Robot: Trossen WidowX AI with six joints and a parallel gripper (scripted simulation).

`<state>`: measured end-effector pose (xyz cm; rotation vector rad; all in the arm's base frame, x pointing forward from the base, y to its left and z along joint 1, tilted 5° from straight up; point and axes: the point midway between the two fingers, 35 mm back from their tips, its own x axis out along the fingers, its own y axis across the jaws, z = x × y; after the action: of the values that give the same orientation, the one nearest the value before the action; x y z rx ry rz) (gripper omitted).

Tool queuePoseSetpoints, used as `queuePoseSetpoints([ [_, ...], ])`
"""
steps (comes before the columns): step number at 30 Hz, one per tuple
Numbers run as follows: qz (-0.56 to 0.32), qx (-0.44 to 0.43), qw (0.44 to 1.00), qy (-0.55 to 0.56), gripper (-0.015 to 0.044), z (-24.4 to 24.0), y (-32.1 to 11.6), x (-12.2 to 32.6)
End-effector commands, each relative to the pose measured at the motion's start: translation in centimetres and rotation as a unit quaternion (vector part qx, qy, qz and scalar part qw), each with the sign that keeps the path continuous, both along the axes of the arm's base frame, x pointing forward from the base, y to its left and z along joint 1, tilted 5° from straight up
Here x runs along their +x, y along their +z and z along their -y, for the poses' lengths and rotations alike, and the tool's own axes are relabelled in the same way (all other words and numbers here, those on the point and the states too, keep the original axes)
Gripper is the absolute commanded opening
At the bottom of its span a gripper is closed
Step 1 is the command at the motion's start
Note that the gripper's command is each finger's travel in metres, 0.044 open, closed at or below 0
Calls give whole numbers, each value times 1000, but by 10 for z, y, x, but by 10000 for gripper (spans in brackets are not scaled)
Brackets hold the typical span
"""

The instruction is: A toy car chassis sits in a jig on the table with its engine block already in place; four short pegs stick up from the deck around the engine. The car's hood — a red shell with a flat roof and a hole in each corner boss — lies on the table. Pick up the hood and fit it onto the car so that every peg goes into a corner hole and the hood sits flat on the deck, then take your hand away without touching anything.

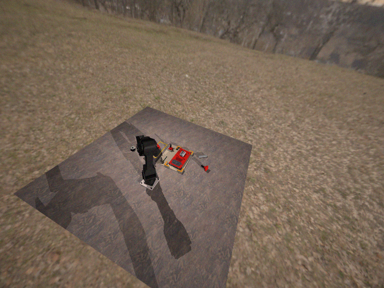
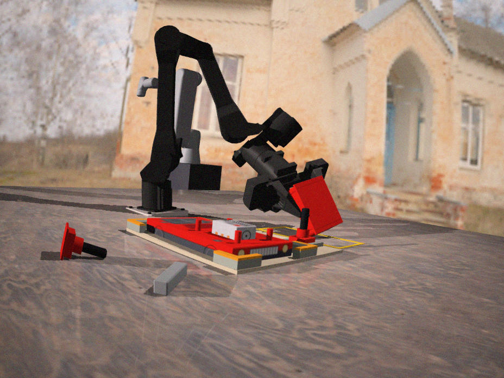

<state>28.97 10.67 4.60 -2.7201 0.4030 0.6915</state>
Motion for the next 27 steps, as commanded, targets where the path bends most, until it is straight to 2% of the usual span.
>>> queuePoseSetpoints([
  [1,-5,-16,1000,8,0,1,-3,-1],
  [4,0,7,1000,-5,0,1,0,0],
  [21,-1,-3,1000,2,440,0,-1,0],
  [27,-6,-10,1000,6,440,-4,3,-4],
])
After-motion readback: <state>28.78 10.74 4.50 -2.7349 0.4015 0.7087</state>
